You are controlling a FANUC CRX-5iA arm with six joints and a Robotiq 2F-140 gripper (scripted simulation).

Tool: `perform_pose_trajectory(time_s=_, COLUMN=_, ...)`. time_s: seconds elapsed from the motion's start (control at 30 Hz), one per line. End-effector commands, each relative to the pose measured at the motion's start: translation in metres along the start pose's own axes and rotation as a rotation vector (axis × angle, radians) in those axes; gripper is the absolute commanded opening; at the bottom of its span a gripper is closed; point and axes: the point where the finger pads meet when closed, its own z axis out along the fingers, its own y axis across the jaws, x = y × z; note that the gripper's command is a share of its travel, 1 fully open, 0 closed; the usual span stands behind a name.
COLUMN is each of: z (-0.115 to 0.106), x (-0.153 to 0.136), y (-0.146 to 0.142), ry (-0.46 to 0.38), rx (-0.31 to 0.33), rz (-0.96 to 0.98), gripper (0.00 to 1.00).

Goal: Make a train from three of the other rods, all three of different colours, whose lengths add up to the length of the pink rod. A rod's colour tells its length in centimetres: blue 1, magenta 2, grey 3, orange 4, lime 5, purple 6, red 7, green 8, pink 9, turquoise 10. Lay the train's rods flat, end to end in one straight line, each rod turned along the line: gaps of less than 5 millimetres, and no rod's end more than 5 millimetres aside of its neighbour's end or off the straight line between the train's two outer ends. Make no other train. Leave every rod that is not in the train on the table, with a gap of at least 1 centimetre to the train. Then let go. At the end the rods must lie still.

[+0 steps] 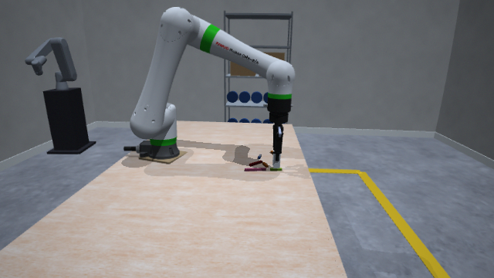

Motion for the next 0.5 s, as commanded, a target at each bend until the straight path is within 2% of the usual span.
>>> perform_pose_trajectory(time_s=0.0, z=-0.0002, x=0.0002, y=0.0001, ry=0.000, rx=0.000, rz=0.000, gripper=0.15)
perform_pose_trajectory(time_s=0.47, z=0.0033, x=0.0002, y=0.0001, ry=0.000, rx=0.000, rz=0.000, gripper=0.15)
